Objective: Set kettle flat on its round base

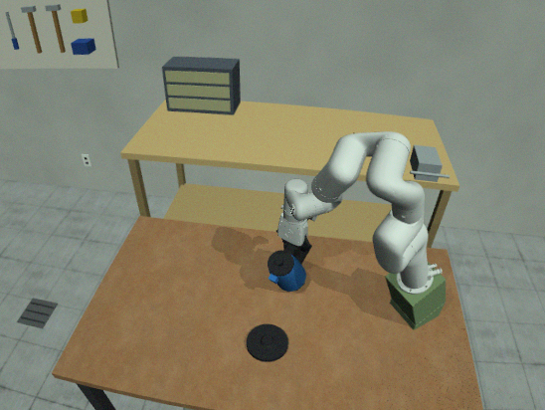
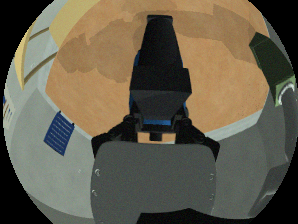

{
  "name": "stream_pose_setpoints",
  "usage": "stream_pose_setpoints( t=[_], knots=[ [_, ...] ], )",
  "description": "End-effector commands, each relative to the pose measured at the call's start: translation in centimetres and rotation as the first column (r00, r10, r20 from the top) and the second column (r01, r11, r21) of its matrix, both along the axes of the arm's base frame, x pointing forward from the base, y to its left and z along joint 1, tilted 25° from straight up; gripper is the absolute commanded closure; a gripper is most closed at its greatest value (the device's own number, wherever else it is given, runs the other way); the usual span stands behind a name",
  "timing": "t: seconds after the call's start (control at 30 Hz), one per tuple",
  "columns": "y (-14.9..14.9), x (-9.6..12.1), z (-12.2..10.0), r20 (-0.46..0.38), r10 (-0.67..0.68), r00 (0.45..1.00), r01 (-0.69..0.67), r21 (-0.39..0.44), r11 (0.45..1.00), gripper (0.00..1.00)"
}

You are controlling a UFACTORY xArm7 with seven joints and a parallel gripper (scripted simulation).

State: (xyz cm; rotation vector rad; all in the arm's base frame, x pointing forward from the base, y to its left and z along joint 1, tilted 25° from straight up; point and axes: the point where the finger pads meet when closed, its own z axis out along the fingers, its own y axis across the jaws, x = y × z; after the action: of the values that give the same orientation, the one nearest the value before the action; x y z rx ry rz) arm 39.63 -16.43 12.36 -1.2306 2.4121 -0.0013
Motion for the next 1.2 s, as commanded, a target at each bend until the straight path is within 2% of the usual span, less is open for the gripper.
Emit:
stream_pose_setpoints(
  t=[0.0, 1.17],
  knots=[
    [1.0, 0.3, 0.5, 0.003, -0.002, 1.0, 0.002, -0.003, 1.0, 1.0],
    [11.2, 2.8, 3.6, 0.003, -0.002, 1.0, 0.002, -0.003, 1.0, 1.0]
  ],
)
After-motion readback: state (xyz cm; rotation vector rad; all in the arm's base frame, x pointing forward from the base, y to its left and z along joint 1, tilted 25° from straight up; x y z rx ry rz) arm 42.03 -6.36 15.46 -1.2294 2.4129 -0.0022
